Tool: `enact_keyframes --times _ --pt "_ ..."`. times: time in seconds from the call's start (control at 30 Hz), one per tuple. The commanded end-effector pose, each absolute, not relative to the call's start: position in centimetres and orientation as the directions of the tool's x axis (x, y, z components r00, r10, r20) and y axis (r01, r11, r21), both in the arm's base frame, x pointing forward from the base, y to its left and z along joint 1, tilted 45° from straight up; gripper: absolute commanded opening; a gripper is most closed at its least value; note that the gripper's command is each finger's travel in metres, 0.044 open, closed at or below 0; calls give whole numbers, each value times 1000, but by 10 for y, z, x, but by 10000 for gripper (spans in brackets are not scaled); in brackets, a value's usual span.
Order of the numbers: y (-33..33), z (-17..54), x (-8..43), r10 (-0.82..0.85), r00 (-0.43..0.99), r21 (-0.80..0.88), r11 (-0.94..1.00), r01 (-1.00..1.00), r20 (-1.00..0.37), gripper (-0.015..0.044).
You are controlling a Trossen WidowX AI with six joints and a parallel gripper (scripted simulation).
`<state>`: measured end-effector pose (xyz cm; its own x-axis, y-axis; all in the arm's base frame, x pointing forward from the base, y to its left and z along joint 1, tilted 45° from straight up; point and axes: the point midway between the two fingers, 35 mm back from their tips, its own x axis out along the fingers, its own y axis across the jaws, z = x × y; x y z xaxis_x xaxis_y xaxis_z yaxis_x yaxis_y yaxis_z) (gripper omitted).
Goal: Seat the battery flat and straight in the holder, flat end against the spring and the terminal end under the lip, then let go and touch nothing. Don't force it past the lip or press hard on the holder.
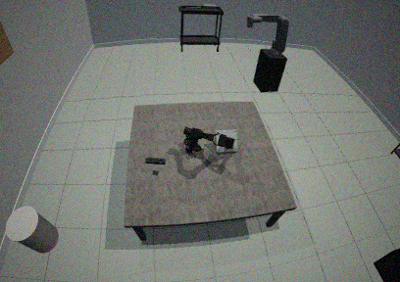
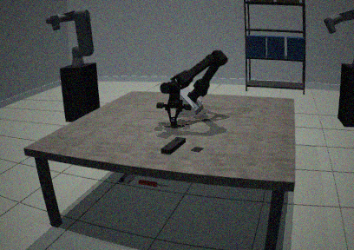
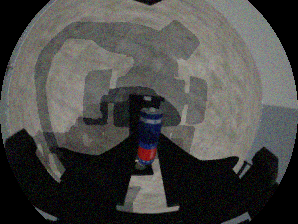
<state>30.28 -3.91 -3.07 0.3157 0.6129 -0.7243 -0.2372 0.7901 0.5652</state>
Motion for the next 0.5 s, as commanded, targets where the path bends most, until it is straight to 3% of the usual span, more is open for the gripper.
enact_keyframes --times 0.0,0.47 --pt "-35 -36 298 613 261 568 789 -233 -746 71" --pt "-32 -33 299 600 163 557 794 -243 -783 71"
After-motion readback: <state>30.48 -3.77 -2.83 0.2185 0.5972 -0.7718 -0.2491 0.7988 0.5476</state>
